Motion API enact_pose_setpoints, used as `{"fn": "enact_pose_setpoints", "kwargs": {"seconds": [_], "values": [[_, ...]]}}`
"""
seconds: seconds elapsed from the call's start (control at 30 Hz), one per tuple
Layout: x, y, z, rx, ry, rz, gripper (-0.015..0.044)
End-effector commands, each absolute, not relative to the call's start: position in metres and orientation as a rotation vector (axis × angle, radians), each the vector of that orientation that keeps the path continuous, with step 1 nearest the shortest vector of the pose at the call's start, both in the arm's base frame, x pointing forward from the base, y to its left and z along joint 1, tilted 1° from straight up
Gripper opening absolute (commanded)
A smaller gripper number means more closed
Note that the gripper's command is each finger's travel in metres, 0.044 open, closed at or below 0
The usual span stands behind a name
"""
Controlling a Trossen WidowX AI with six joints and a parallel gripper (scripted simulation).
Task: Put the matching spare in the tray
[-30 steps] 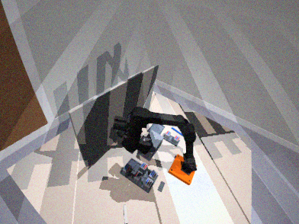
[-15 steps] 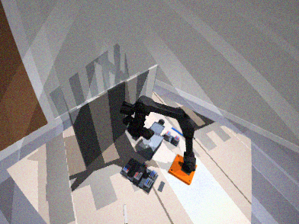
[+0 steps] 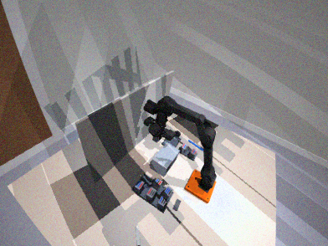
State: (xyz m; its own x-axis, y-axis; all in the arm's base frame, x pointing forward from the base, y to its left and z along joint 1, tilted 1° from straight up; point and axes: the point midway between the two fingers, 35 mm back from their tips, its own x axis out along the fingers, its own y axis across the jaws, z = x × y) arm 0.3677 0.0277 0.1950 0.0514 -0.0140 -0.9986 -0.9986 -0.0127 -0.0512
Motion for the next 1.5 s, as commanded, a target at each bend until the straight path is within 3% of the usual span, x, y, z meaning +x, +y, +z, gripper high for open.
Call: {"fn": "enact_pose_setpoints", "kwargs": {"seconds": [0.0, 0.8, 1.47], "values": [[0.37, 0.0, 0.196, -1.264, 1.176, 1.175, 0.0], [0.346, -0.149, 0.198, -1.303, 1.176, 1.212, 0.0], [0.347, -0.154, 0.189, -1.304, 1.175, 1.213, 0.0]]}}
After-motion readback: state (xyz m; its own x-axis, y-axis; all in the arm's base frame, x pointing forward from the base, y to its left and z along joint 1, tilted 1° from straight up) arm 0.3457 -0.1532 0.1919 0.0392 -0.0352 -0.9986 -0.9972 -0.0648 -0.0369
